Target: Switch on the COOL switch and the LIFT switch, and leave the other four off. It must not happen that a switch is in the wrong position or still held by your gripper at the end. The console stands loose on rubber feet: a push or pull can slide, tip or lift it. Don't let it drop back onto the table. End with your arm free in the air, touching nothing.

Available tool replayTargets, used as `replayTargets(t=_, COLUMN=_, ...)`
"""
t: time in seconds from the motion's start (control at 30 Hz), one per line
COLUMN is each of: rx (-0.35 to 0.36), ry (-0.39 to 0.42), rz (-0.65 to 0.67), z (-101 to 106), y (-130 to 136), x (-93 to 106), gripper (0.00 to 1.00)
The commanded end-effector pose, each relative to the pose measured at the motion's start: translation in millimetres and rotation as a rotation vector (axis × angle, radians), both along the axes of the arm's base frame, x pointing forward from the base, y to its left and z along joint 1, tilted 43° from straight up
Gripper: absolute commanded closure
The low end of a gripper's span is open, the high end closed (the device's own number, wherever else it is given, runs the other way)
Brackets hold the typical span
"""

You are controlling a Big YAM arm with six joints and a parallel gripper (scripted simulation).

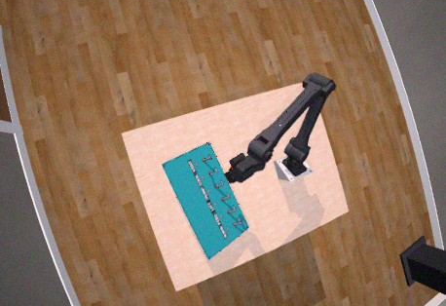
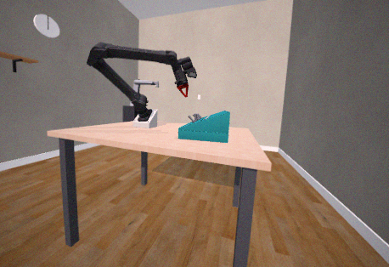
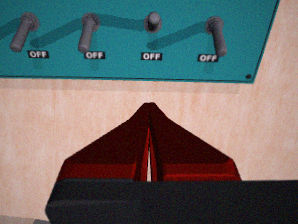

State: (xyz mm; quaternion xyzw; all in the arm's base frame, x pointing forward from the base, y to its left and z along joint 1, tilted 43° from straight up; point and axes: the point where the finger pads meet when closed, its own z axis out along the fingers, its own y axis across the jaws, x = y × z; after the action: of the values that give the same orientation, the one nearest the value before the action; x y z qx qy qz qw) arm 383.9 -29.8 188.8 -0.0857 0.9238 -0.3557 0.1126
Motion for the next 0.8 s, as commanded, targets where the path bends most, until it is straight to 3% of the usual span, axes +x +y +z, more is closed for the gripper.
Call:
replayTargets(t=0.0, rx=0.015, ry=-0.059, rz=-0.040, z=19.4, y=-4.1, x=4.6, gripper=1.00)
replayTargets(t=0.1, rx=0.015, ry=-0.026, rz=-0.009, z=-17.4, y=25.6, x=-1.3, gripper=1.00)
replayTargets(t=0.17, rx=0.015, ry=-0.026, rz=-0.009, z=-17.4, y=25.6, x=-1.3, gripper=1.00)
replayTargets(t=0.23, rx=0.025, ry=-0.030, rz=-0.009, z=-53.5, y=61.2, x=-13.2, gripper=1.00)
replayTargets(t=0.27, rx=0.025, ry=-0.028, rz=-0.009, z=-53.6, y=61.2, x=-13.6, gripper=1.00)
replayTargets(t=0.3, rx=0.025, ry=-0.029, rz=-0.010, z=-72.2, y=78.3, x=-23.2, gripper=1.00)
replayTargets(t=0.33, rx=0.020, ry=-0.020, rz=-0.010, z=-72.1, y=77.4, x=-25.0, gripper=1.00)
replayTargets(t=0.4, rx=0.018, ry=-0.032, rz=-0.010, z=-97.1, y=99.7, x=-39.9, gripper=1.00)
replayTargets(t=0.5, rx=0.008, ry=-0.024, rz=-0.010, z=-102.0, y=102.7, x=-45.9, gripper=1.00)
replayTargets(t=0.53, rx=0.049, ry=-0.093, rz=-0.041, z=-77.9, y=104.4, x=-23.1, gripper=1.00)
replayTargets(t=0.57, rx=0.048, ry=-0.094, rz=-0.040, z=-77.7, y=104.2, x=-22.8, gripper=1.00)
replayTargets(t=0.63, rx=0.049, ry=-0.094, rz=-0.040, z=-77.8, y=104.3, x=-22.9, gripper=1.00)
replayTargets(t=0.67, rx=0.026, ry=-0.056, rz=-0.040, z=-91.3, y=95.2, x=-38.7, gripper=1.00)
replayTargets(t=0.73, rx=0.026, ry=-0.056, rz=-0.040, z=-91.3, y=95.2, x=-38.7, gripper=1.00)
replayTargets(t=0.77, rx=0.029, ry=-0.056, rz=-0.013, z=-89.9, y=105.5, x=-39.4, gripper=1.00)
